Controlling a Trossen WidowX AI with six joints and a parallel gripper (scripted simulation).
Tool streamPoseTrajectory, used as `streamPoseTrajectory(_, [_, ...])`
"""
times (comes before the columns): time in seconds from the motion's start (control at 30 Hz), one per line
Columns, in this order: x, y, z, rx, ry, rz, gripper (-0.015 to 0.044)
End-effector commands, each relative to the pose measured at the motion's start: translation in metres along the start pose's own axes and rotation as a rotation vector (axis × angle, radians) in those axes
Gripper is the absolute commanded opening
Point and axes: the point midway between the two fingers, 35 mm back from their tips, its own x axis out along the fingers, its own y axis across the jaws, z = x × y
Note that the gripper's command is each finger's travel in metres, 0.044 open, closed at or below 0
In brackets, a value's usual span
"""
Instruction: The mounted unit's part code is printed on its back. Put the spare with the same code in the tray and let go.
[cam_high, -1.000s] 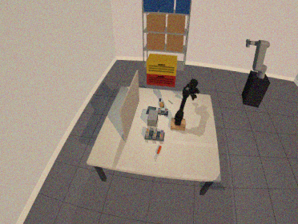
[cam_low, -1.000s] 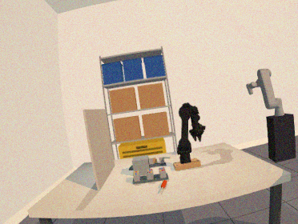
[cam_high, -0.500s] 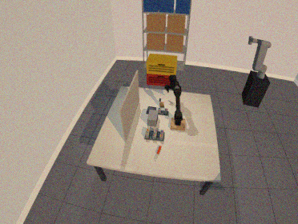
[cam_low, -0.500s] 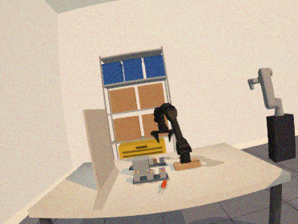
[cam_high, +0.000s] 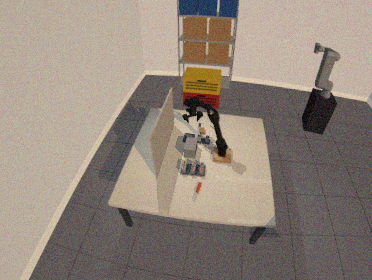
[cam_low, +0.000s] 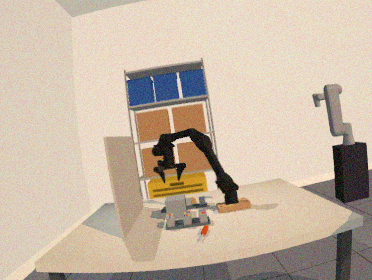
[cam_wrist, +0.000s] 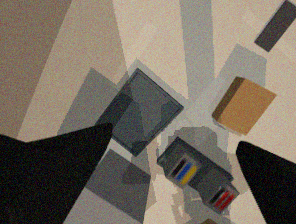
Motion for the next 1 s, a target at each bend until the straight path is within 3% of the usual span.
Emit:
streamPoseTrajectory(0.0, [-0.013, 0.055, -0.033, -0.273, -0.007, 0.008, 0.044])
streamPoseTrajectory(0.37, [-0.046, 0.17, -0.169, -1.053, -0.019, 0.038, 0.044])
streamPoseTrajectory(0.97, [-0.046, 0.171, -0.172, -1.065, -0.019, 0.038, 0.044])
